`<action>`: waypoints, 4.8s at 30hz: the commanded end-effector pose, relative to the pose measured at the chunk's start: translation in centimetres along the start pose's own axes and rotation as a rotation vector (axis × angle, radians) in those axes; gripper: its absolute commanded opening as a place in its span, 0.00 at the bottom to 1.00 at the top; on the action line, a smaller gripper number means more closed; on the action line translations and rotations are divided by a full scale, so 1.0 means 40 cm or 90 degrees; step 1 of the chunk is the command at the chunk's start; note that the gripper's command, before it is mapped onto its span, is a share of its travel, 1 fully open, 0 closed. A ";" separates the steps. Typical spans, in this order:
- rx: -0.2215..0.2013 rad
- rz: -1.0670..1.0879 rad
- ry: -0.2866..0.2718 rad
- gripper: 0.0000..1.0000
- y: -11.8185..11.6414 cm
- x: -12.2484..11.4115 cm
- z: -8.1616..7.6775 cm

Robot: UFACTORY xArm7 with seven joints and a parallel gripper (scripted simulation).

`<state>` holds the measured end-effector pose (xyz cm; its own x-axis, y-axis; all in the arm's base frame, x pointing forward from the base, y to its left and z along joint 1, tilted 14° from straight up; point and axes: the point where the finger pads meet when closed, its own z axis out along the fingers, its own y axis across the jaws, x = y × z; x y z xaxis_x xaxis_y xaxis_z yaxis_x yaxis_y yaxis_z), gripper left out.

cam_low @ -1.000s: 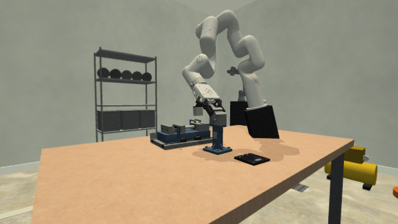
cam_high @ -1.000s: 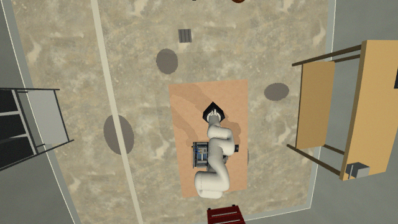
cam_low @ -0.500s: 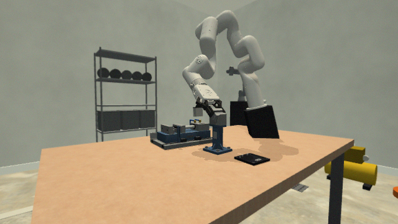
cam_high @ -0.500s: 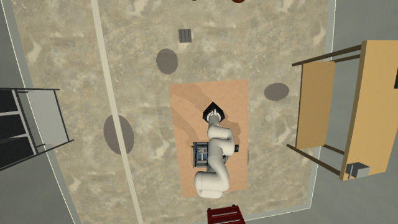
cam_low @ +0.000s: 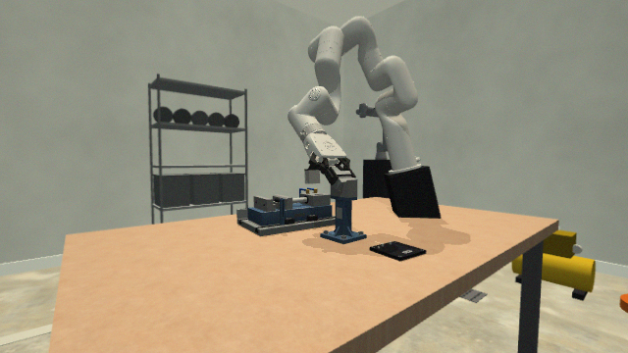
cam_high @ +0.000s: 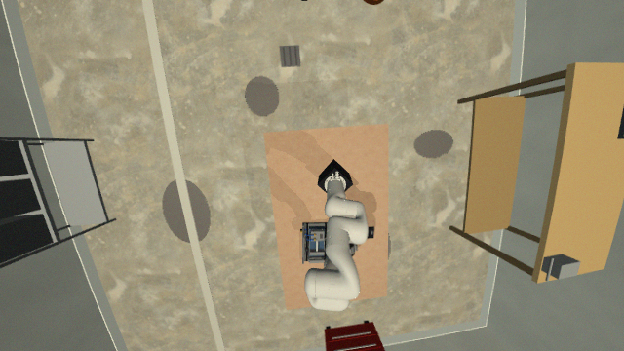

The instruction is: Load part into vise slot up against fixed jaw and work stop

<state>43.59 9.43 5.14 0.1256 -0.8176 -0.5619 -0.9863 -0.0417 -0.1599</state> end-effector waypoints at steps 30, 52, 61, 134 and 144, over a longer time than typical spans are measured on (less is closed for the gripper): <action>0.001 -0.002 0.000 0.89 -0.003 -0.002 -0.002; 0.001 -0.002 0.000 0.89 -0.003 -0.002 -0.002; 0.001 -0.002 0.000 0.89 -0.003 -0.002 -0.002; 0.002 -0.002 0.095 0.89 0.002 0.001 0.006; 0.001 -0.001 0.139 0.89 0.002 -0.001 0.006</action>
<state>43.44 9.55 4.83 0.1032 -0.9133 -0.3939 -0.9860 -0.0418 -0.1615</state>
